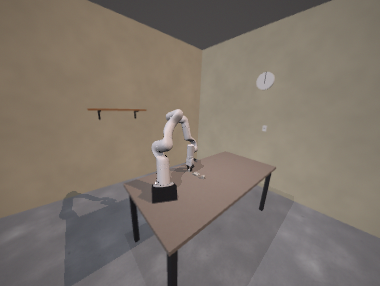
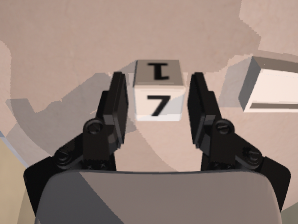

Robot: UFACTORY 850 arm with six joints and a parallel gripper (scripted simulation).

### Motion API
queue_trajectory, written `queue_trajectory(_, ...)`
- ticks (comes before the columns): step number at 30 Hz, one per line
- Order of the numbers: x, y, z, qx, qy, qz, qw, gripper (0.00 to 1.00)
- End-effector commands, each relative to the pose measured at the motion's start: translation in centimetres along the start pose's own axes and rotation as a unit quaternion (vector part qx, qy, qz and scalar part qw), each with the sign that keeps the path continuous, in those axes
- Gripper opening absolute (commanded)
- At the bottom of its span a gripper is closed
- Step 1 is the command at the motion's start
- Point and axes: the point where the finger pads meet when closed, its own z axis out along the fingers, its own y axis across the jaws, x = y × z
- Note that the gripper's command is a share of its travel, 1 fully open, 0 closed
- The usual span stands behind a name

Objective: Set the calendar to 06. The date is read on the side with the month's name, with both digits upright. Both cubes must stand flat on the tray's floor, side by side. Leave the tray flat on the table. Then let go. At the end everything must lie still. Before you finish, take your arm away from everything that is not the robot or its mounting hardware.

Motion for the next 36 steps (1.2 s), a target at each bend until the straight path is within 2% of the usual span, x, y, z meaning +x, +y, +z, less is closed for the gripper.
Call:
queue_trajectory(1, 0.1, 0.0, -0.8, 0.0, 0.001, 0.0, 1.0, 0.49)
queue_trajectory(12, 0.1, 0.0, -6.2, 0.0, 0.001, 0.0, 1.0, 0.49)
queue_trajectory(14, 0.1, 0.0, -6.2, 0.0, 0.001, 0.0, 1.0, 0.49)
queue_trajectory(20, 0.1, 0.0, -8.4, 0.0, 0.001, 0.0, 1.0, 0.49)
queue_trajectory(25, 0.1, 0.0, -8.8, 0.0, 0.001, 0.0, 1.0, 0.49)
queue_trajectory(26, 0.1, 0.0, -8.8, 0.0, 0.001, 0.0, 1.0, 1.0)
queue_trajectory(36, 0.1, 0.0, -8.8, 0.0, 0.001, 0.0, 1.0, 1.0)
